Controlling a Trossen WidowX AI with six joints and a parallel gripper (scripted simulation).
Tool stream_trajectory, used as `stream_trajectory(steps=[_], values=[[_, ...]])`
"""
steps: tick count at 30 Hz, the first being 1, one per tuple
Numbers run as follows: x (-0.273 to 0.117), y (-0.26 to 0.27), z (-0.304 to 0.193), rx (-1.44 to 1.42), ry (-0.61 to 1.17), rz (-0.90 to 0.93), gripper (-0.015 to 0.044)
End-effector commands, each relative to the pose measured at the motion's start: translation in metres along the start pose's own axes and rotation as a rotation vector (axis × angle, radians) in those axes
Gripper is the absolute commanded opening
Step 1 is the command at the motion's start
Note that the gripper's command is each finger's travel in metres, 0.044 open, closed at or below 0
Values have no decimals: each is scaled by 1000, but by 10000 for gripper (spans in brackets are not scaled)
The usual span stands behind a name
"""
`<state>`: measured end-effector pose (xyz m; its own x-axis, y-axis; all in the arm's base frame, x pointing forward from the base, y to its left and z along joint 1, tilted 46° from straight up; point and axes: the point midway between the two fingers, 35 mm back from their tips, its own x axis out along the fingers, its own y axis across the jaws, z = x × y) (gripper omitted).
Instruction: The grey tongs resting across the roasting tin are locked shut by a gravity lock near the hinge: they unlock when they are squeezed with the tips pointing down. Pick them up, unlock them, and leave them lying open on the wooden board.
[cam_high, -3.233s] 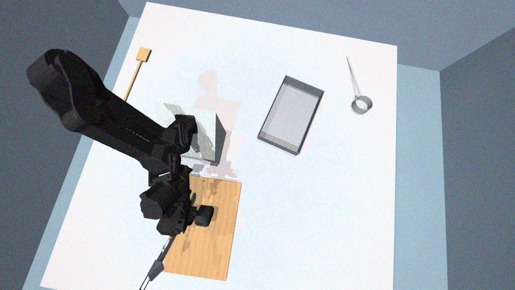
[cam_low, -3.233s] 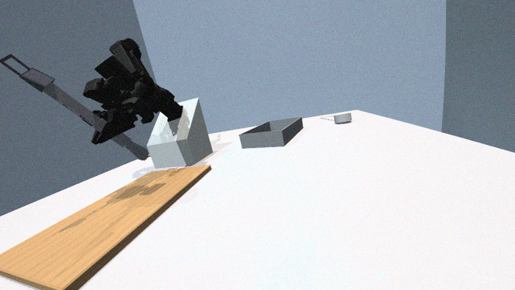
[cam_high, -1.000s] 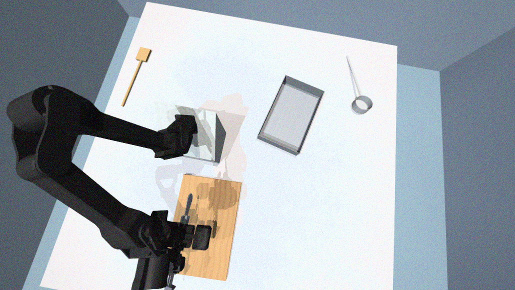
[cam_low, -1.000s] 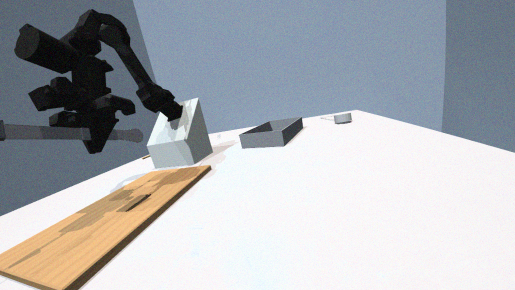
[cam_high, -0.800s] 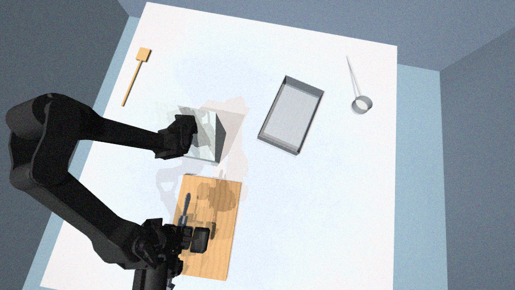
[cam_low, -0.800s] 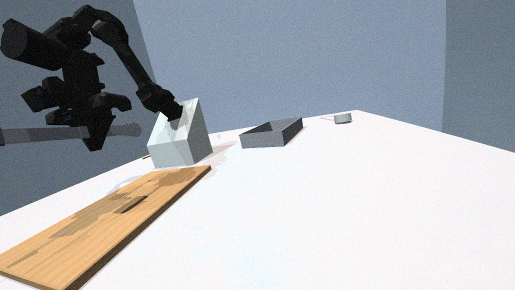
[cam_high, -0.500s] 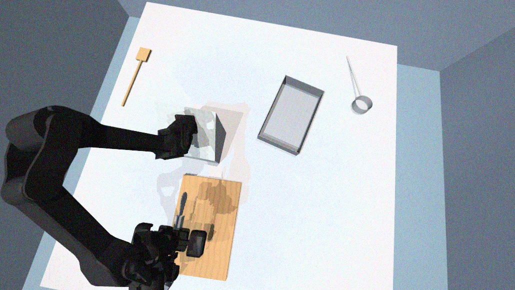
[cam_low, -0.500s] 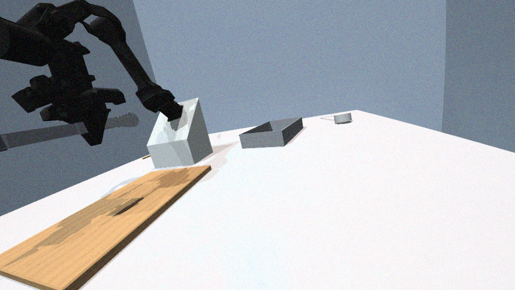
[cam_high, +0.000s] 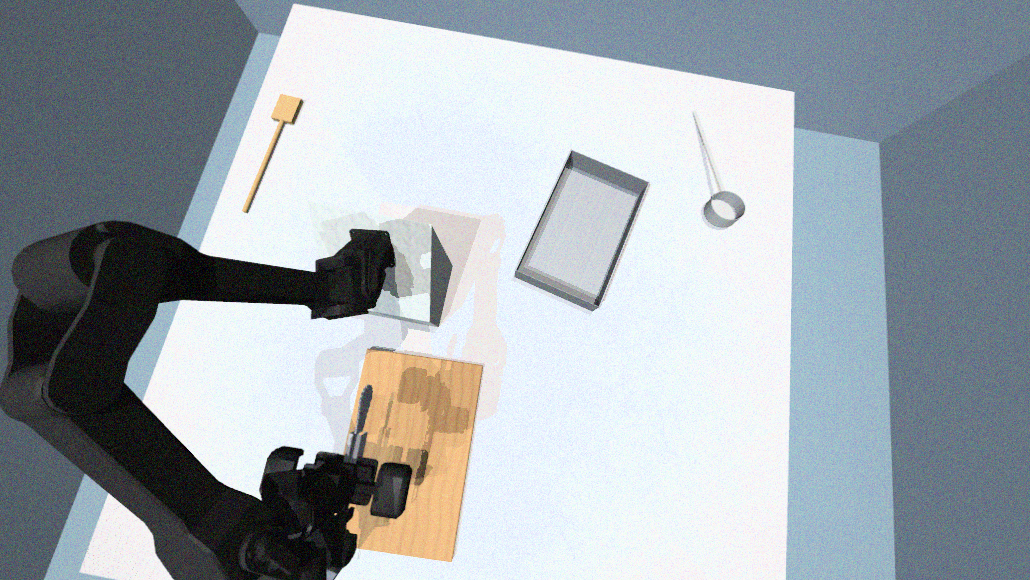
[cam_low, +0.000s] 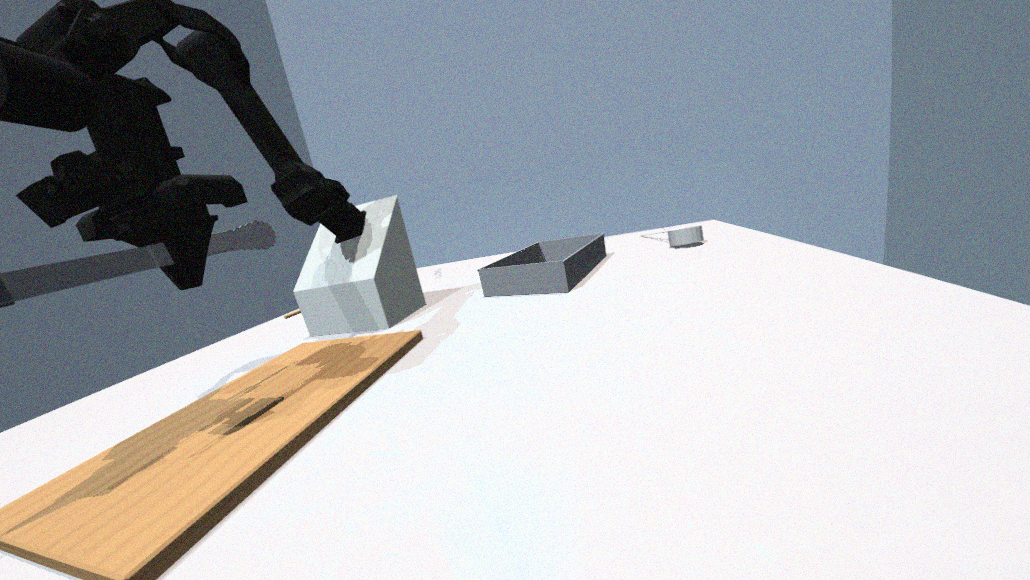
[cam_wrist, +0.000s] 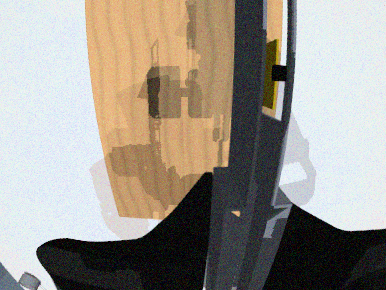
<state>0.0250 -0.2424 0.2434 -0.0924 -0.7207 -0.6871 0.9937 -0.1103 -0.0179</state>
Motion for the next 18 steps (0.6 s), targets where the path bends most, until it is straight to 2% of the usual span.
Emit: stream_trajectory(steps=[1, 18], values=[[5, 2, 1, 4, -2, 7, -150], [33, 5, 5, 1, -2, 6, -150]])
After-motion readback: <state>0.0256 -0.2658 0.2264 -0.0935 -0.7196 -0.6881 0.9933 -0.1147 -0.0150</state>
